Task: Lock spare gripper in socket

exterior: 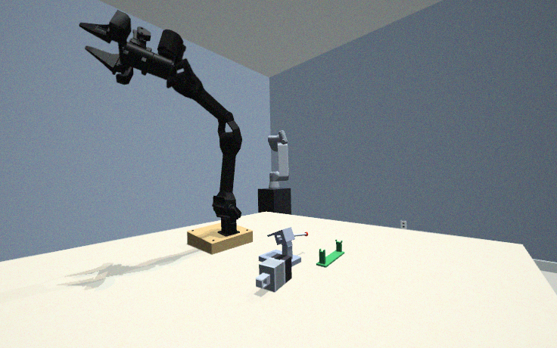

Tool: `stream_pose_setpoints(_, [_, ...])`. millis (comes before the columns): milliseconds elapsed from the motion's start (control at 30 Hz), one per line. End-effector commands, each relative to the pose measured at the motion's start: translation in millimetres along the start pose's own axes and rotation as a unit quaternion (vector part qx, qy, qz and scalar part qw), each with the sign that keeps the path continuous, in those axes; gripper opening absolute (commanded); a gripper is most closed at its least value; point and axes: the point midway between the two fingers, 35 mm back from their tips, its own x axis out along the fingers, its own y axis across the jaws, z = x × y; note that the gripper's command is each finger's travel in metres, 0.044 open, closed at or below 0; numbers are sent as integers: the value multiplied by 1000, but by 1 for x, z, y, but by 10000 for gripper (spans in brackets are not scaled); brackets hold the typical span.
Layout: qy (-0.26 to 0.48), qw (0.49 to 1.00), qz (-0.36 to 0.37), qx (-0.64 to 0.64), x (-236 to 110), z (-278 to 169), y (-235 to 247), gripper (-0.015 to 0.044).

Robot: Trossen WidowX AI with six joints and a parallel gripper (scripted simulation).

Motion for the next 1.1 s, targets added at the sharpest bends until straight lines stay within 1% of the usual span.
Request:
stream_pose_setpoints(0, [96,989,70,-83,-20,-62,44,300])
stream_pose_setpoints(100, [149,972,122,-138,-41,-98,70,300])
stream_pose_setpoints(233, [209,934,198,-211,-78,-144,103,300])
stream_pose_setpoints(367, [255,882,279,-282,-125,-184,130,300])
stream_pose_setpoints(500, [288,814,363,-349,-179,-218,150,300])
stream_pose_setpoints(633, [306,733,447,-412,-239,-246,162,300])
stream_pose_setpoints(767, [309,638,529,-467,-302,-268,165,300])
stream_pose_setpoints(900, [297,530,605,-514,-367,-283,158,300])
stream_pose_setpoints(1067, [264,383,688,-558,-444,-292,136,300])
